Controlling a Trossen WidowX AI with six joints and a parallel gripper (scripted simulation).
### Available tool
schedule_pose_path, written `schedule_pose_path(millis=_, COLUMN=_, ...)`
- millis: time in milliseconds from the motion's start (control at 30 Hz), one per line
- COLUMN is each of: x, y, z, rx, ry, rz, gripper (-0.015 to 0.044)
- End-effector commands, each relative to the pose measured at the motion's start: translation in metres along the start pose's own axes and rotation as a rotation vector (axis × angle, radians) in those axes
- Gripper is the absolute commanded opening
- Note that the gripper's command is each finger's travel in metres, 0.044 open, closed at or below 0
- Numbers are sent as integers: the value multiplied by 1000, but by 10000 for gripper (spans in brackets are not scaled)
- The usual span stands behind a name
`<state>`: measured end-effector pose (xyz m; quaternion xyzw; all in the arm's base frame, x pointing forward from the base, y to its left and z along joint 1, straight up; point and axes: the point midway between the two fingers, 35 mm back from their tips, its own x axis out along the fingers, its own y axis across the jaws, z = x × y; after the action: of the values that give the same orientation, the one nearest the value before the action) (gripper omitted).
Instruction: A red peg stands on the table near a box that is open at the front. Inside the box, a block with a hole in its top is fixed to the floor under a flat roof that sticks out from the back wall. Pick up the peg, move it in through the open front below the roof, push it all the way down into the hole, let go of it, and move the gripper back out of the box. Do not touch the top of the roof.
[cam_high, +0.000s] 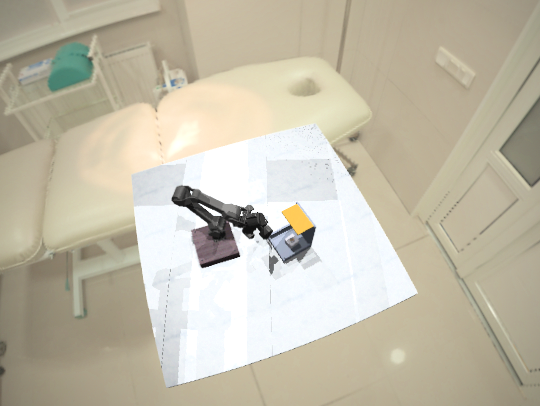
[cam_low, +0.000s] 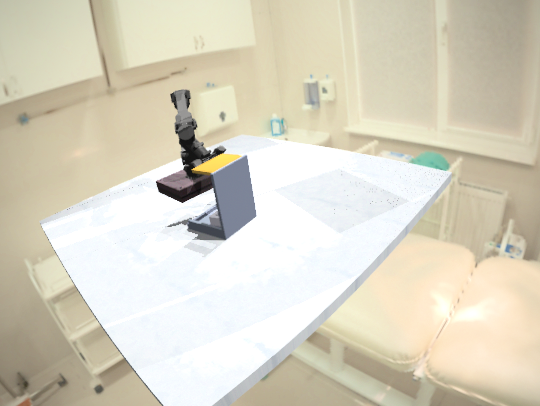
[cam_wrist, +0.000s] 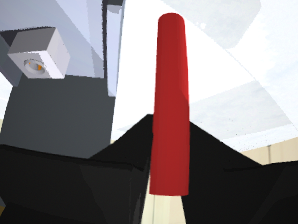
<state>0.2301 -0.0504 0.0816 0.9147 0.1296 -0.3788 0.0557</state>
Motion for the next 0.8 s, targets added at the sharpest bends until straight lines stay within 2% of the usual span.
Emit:
schedule_pose_path(millis=0, x=1, y=6, z=-4, rx=-3, ry=3, rz=-1, gripper=0)
schedule_pose_path(millis=767, x=6, y=42, z=-12, rx=14, ry=3, rz=19, gripper=0)
